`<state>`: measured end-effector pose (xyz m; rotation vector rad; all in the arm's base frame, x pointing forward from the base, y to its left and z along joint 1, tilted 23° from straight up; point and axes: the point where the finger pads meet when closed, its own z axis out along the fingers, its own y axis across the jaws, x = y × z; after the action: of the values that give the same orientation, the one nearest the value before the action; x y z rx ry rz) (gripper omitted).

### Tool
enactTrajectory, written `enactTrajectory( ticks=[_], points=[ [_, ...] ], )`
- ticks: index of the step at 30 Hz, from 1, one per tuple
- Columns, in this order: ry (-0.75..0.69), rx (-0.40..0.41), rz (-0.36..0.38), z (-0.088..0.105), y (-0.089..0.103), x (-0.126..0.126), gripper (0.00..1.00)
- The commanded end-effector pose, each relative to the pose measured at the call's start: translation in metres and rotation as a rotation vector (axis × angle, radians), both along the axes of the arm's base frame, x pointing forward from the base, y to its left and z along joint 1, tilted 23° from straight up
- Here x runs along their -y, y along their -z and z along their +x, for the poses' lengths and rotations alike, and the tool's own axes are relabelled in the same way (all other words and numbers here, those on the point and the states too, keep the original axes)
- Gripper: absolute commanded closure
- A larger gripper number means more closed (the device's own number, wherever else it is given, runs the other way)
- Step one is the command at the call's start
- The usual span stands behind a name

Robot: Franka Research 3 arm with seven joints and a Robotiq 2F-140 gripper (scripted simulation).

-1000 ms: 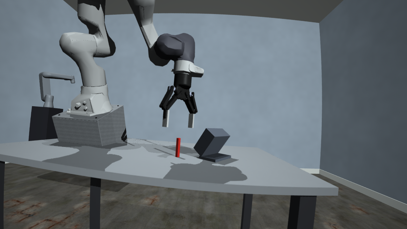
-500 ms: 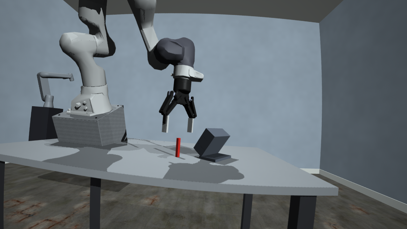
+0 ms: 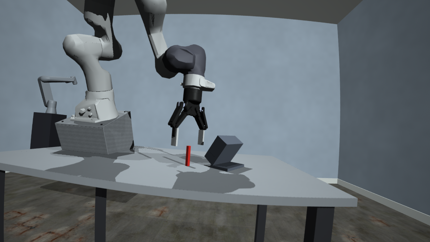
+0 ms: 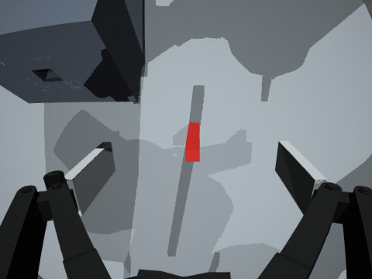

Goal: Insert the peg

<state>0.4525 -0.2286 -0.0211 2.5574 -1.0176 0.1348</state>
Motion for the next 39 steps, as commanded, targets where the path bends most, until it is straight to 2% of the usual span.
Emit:
enactTrajectory(
  ticks=[1, 15, 23, 25, 39],
  points=[
    [0.011, 0.015, -0.001, 0.003, 0.005, 0.001, 0.0],
    [0.011, 0.015, -0.001, 0.003, 0.017, 0.006, 0.0],
    [0.001, 0.003, 0.0, 0.001, 0.015, 0.006, 0.14],
    [0.001, 0.003, 0.0, 0.001, 0.015, 0.006, 0.14],
    [0.001, 0.003, 0.0, 0.001, 0.015, 0.006, 0.39]
  ],
)
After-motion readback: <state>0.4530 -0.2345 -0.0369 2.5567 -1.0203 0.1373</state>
